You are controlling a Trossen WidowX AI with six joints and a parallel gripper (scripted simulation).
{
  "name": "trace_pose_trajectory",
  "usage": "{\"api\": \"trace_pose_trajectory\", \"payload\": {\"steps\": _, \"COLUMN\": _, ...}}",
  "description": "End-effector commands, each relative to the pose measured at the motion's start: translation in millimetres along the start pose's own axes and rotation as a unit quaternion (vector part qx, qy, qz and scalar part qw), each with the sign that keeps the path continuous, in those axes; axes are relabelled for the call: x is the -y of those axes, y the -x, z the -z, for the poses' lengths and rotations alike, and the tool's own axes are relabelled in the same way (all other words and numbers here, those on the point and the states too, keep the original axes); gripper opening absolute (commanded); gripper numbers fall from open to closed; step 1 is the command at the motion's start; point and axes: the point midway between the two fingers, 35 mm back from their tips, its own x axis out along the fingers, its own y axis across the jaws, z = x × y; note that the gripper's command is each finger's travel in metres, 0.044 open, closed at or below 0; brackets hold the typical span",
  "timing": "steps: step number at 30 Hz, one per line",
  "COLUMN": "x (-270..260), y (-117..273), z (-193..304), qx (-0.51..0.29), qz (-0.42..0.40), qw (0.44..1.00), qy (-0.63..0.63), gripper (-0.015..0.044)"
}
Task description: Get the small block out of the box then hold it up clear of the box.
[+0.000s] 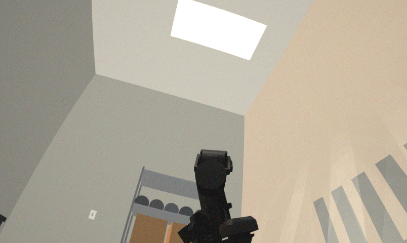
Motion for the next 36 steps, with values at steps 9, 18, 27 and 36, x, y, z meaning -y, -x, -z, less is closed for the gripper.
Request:
{"api": "trace_pose_trajectory", "payload": {"steps": 9, "x": 5, "y": -21, "z": -9, "qx": -0.001, "qz": 0.008, "qw": 1.000, "qy": 0.001, "gripper": 0.0400}}
{"api": "trace_pose_trajectory", "payload": {"steps": 18, "x": 7, "y": -34, "z": -14, "qx": -0.001, "qz": 0.008, "qw": 1.000, "qy": 0.001, "gripper": 0.0400}}
{"api": "trace_pose_trajectory", "payload": {"steps": 27, "x": 5, "y": -33, "z": -9, "qx": 0.000, "qz": 0.001, "qw": 1.000, "qy": 0.000, "gripper": 0.0400}}
{"api": "trace_pose_trajectory", "payload": {"steps": 36, "x": 5, "y": -42, "z": 16, "qx": -0.002, "qz": 0.001, "qw": 1.000, "qy": -0.001, "gripper": 0.0400}}
